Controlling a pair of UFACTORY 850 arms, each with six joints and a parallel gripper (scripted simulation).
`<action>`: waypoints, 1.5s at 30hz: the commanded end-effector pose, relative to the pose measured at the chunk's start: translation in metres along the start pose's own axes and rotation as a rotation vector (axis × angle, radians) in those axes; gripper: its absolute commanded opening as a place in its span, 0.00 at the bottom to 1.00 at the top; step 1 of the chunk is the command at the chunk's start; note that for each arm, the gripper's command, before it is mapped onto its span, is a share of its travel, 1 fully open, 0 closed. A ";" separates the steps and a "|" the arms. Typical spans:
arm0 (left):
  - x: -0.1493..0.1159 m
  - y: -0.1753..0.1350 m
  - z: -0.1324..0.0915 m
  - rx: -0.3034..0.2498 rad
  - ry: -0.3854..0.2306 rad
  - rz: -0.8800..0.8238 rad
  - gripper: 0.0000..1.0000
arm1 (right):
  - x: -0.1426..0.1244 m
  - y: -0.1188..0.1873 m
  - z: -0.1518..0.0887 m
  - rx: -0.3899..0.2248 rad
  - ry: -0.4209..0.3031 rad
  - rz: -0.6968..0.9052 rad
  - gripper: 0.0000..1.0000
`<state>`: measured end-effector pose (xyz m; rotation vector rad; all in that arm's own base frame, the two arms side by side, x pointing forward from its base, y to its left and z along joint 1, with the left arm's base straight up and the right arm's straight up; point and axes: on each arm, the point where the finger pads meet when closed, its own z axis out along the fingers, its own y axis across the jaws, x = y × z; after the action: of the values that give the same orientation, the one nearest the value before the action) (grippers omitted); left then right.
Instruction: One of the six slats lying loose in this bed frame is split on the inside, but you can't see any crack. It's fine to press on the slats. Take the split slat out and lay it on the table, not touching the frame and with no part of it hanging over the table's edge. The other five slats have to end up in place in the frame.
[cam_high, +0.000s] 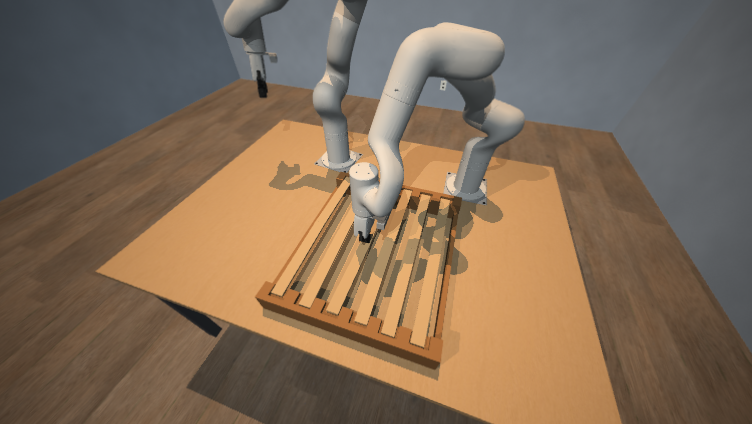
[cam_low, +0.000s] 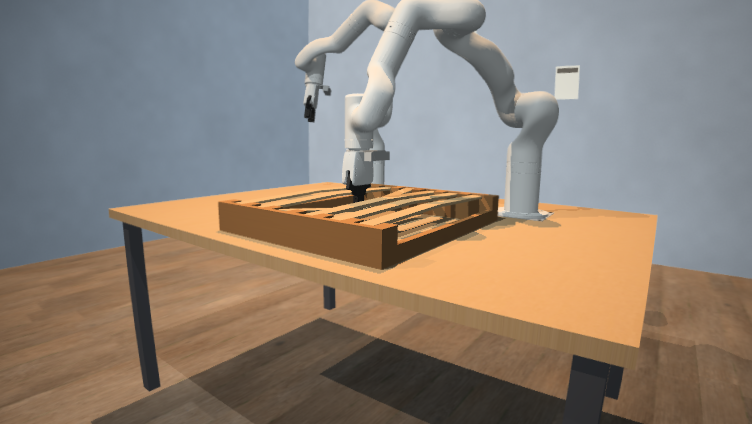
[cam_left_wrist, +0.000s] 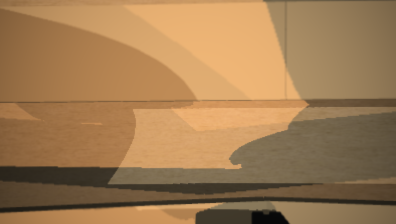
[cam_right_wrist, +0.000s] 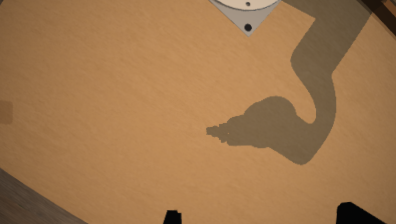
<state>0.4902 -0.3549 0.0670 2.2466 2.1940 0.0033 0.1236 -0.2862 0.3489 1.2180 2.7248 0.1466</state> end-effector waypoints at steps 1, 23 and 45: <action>0.000 0.000 0.000 0.000 0.000 0.000 0.00 | -0.001 0.000 -0.001 0.001 -0.002 0.000 1.00; 0.000 0.001 0.001 -0.001 -0.001 0.000 0.00 | -0.001 0.000 -0.001 0.001 -0.002 0.000 1.00; 0.000 0.000 -0.005 0.000 0.000 0.000 0.00 | -0.001 0.000 -0.001 0.001 -0.002 0.000 1.00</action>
<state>0.4905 -0.3548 0.0690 2.2464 2.1937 0.0033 0.1236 -0.2862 0.3489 1.2180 2.7248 0.1466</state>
